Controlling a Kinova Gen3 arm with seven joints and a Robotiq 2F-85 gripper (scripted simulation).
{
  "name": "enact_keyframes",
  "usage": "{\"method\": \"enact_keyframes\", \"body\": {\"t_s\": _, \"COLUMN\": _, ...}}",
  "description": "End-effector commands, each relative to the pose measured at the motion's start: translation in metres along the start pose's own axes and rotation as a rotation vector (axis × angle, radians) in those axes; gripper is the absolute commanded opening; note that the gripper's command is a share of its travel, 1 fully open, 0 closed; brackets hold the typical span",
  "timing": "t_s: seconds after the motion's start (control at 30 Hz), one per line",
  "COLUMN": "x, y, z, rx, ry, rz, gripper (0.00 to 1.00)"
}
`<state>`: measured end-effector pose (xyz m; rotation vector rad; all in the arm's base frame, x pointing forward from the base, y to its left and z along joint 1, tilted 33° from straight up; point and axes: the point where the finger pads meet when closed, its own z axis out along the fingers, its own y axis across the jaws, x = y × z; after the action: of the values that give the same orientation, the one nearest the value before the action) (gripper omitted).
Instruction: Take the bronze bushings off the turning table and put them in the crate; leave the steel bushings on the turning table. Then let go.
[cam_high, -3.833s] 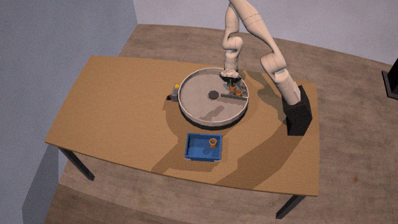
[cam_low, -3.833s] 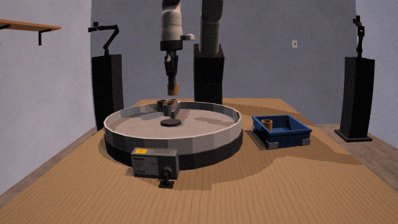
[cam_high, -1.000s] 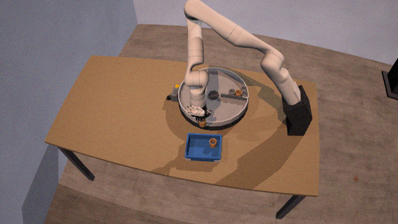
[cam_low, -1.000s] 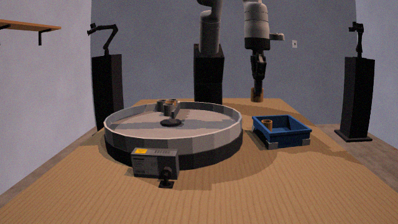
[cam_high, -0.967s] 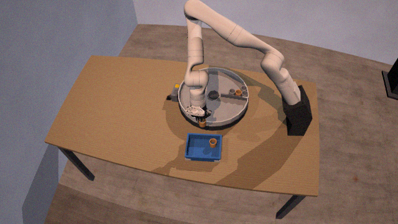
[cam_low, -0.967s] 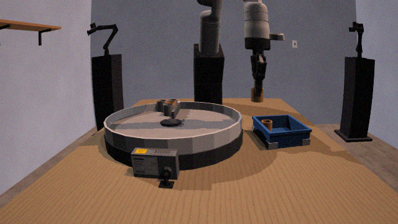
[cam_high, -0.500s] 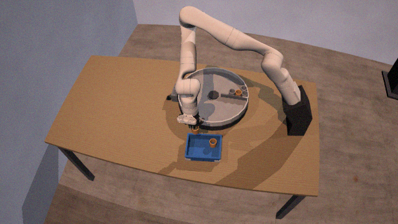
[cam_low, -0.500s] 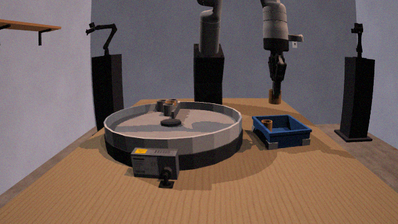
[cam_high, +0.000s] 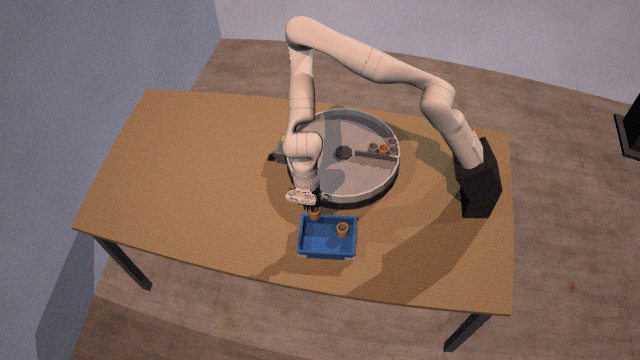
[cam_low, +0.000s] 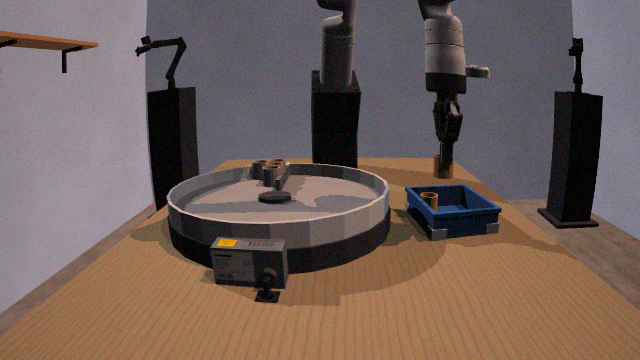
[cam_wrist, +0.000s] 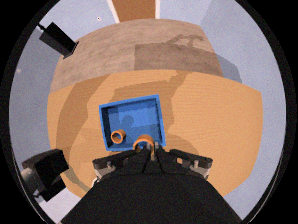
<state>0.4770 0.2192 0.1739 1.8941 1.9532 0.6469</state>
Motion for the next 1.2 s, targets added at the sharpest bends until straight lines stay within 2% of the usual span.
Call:
{"method": "enact_keyframes", "body": {"t_s": 0.0, "x": 0.003, "y": -0.002, "z": 0.001, "rx": 0.003, "ry": 0.004, "rz": -0.003, "gripper": 0.0}}
{"method": "enact_keyframes", "body": {"t_s": 0.2, "x": 0.003, "y": -0.002, "z": 0.001, "rx": 0.003, "ry": 0.004, "rz": -0.003, "gripper": 0.0}}
{"method": "enact_keyframes", "body": {"t_s": 0.37, "x": 0.005, "y": -0.003, "z": 0.021, "rx": 0.004, "ry": 0.007, "rz": -0.007, "gripper": 0.0}}
{"method": "enact_keyframes", "body": {"t_s": 0.77, "x": 0.005, "y": -0.003, "z": 0.021, "rx": 0.004, "ry": 0.007, "rz": -0.007, "gripper": 0.0}}
{"method": "enact_keyframes", "body": {"t_s": 0.93, "x": 0.007, "y": -0.004, "z": 0.042, "rx": 0.004, "ry": 0.01, "rz": -0.01, "gripper": 0.0}}
{"method": "enact_keyframes", "body": {"t_s": 1.17, "x": 0.007, "y": -0.004, "z": 0.042, "rx": 0.004, "ry": 0.01, "rz": -0.01, "gripper": 0.0}}
